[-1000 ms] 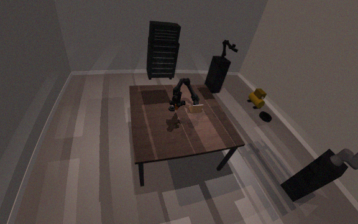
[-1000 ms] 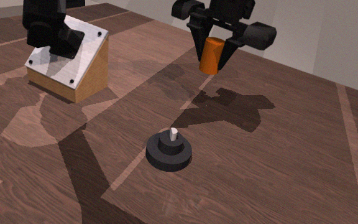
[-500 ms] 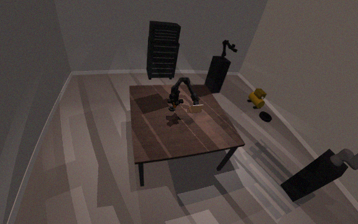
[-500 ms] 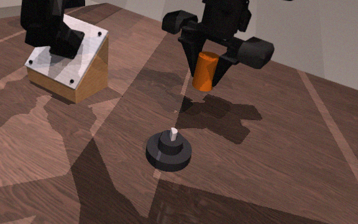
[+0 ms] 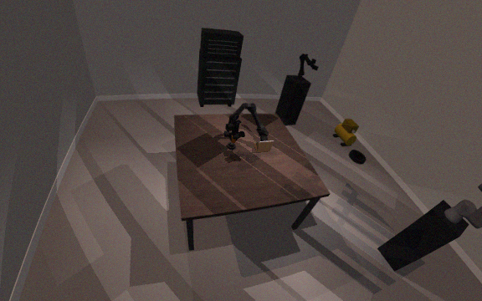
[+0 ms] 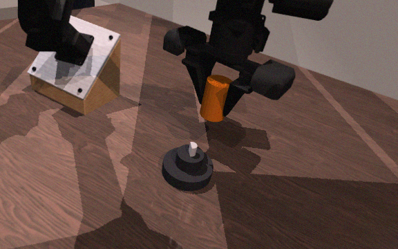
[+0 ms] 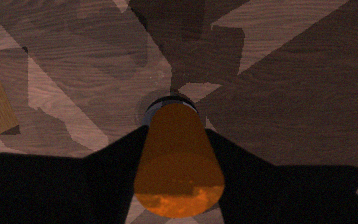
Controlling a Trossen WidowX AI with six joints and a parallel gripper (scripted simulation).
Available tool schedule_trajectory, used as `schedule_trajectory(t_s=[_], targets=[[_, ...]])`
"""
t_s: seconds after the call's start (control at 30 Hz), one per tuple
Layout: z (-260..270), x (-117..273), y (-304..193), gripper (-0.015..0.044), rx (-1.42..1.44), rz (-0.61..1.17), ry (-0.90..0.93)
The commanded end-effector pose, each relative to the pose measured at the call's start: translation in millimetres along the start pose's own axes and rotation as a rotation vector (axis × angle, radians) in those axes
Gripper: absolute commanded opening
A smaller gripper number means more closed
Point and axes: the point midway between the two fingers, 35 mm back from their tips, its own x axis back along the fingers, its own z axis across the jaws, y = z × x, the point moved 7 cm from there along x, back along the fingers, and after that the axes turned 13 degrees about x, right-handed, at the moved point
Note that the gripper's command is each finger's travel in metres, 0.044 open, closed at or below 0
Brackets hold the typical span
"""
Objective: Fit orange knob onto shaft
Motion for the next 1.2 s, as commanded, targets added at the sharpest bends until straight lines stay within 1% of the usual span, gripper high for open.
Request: schedule_trajectory(t_s=[0.0, 0.3, 0.5, 0.77, 1.17], targets=[[3, -4, -15, 0.0, 0.002, 0.009, -0.003], [10, -13, -40, 0.0, -0.001, 0.021, 0.001], [10, -16, -39, 0.0, -0.002, 0.021, 0.001], [10, -38, -41, 0.0, -0.005, 0.022, 0.001], [9, -37, -42, 0.0, -0.011, 0.022, 0.001]])
